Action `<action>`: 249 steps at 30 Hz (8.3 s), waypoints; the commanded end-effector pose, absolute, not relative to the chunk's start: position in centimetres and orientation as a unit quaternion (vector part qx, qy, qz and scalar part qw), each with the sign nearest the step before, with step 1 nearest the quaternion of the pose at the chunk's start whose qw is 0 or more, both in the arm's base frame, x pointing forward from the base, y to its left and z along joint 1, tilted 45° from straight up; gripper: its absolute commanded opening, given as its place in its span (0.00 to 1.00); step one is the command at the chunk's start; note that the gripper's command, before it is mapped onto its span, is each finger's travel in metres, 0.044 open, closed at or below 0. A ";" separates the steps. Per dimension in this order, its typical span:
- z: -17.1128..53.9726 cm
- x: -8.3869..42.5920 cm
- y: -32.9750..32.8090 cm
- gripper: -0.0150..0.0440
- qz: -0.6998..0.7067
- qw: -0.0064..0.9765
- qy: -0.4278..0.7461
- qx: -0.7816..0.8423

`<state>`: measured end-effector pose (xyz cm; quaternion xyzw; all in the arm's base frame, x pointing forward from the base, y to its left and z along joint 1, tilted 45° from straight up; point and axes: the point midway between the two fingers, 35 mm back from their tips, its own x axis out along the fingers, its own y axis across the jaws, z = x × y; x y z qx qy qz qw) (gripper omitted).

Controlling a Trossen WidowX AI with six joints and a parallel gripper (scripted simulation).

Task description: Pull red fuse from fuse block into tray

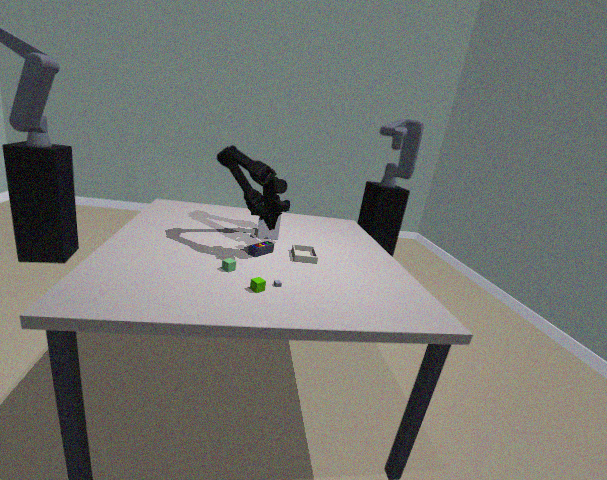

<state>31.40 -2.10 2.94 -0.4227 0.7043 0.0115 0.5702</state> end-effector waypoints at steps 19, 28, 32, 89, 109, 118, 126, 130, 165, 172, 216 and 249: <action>2.2 30.3 -8.6 0.38 -0.056 0.497 0.762 -0.411; 1.6 30.2 -9.2 0.38 -0.056 0.497 0.762 -0.411; 1.4 30.2 -9.5 0.38 -0.056 0.497 0.762 -0.411; 0.5 30.0 -10.4 0.25 -0.058 0.499 0.762 -0.408; 1.2 30.2 -9.7 0.25 -0.057 0.499 0.762 -0.409; 1.5 30.3 -9.4 0.25 -0.057 0.499 0.762 -0.409; 1.8 30.4 -9.1 0.25 -0.057 0.498 0.762 -0.410; 1.9 30.4 -9.0 0.25 -0.056 0.498 0.762 -0.410; 3.6 30.7 -7.3 0.25 -0.056 0.497 0.762 -0.411; 4.3 30.9 -6.7 0.25 -0.056 0.497 0.762 -0.411; -10.1 32.3 8.6 0.25 -0.053 0.501 0.761 -0.408; -12.7 31.8 6.1 0.52 -0.055 0.503 0.762 -0.404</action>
